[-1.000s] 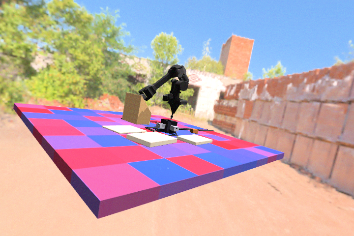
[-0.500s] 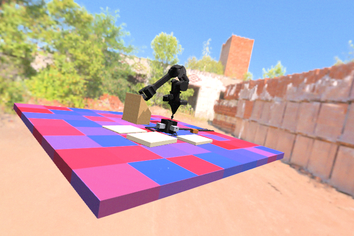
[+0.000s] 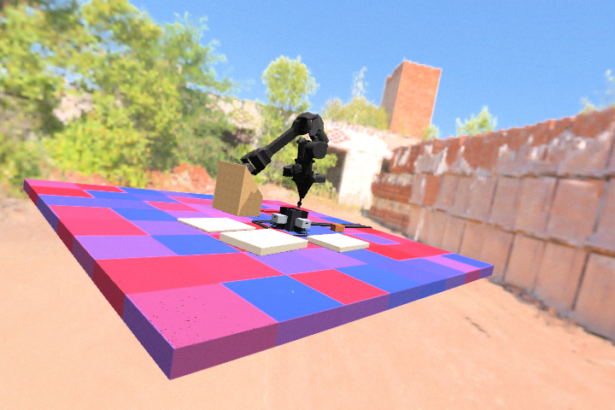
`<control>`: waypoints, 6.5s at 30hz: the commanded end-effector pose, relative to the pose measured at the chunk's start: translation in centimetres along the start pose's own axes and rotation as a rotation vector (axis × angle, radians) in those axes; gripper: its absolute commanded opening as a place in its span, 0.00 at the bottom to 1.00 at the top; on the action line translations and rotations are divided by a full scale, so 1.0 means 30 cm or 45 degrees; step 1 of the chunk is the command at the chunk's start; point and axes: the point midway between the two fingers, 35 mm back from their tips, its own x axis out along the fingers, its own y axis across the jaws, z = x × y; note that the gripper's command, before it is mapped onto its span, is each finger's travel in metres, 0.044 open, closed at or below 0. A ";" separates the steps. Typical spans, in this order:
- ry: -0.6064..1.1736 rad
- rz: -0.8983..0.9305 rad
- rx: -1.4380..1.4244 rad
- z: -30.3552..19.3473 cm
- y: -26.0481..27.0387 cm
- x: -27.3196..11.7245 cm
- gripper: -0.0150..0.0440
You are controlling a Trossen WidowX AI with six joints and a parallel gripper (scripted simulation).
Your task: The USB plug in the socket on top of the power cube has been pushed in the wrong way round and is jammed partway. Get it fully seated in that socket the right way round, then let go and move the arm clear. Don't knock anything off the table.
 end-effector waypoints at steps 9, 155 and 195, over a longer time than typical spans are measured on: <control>0.004 0.001 0.007 0.000 0.001 0.005 0.25; 0.006 0.001 0.007 0.007 0.000 0.061 0.25; 0.007 0.008 0.008 0.007 0.002 0.053 0.42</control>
